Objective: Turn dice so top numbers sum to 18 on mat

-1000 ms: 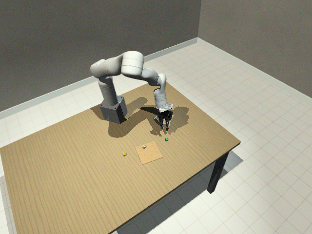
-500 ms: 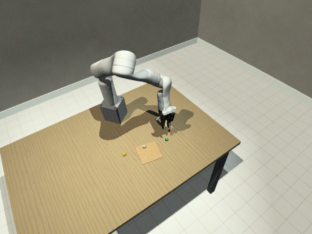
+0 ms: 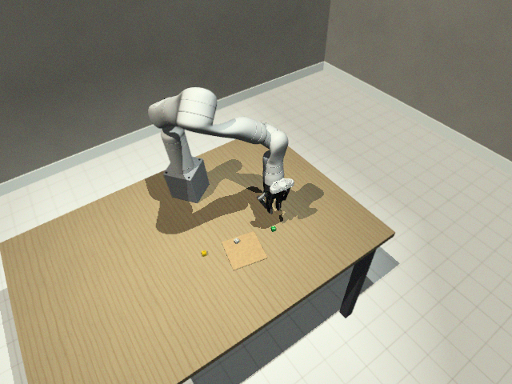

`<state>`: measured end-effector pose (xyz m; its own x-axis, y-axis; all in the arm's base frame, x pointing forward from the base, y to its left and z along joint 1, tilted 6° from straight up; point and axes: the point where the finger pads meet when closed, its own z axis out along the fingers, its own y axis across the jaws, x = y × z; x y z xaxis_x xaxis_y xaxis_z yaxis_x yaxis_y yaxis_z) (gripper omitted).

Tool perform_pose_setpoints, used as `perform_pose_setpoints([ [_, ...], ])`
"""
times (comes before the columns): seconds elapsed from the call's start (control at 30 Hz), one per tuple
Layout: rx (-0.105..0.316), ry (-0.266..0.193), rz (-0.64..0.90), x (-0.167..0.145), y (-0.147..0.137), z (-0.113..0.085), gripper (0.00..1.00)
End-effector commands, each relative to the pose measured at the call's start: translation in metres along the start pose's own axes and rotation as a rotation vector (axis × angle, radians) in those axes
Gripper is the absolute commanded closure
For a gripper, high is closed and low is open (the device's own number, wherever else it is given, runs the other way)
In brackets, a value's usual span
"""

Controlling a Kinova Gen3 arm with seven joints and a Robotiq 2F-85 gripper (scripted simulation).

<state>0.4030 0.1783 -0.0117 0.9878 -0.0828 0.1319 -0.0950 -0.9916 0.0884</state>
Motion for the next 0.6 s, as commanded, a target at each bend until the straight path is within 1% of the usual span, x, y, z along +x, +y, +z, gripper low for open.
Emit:
perform_pose_setpoints([
  [0.0, 0.003, -0.012, 0.012, 0.0049, 0.0006, -0.0004, 0.69],
  [0.27, 0.008, -0.050, 0.010, 0.0059, -0.0001, -0.0024, 0.69],
  [0.57, 0.011, -0.063, 0.009, 0.0061, -0.0005, -0.0032, 0.69],
])
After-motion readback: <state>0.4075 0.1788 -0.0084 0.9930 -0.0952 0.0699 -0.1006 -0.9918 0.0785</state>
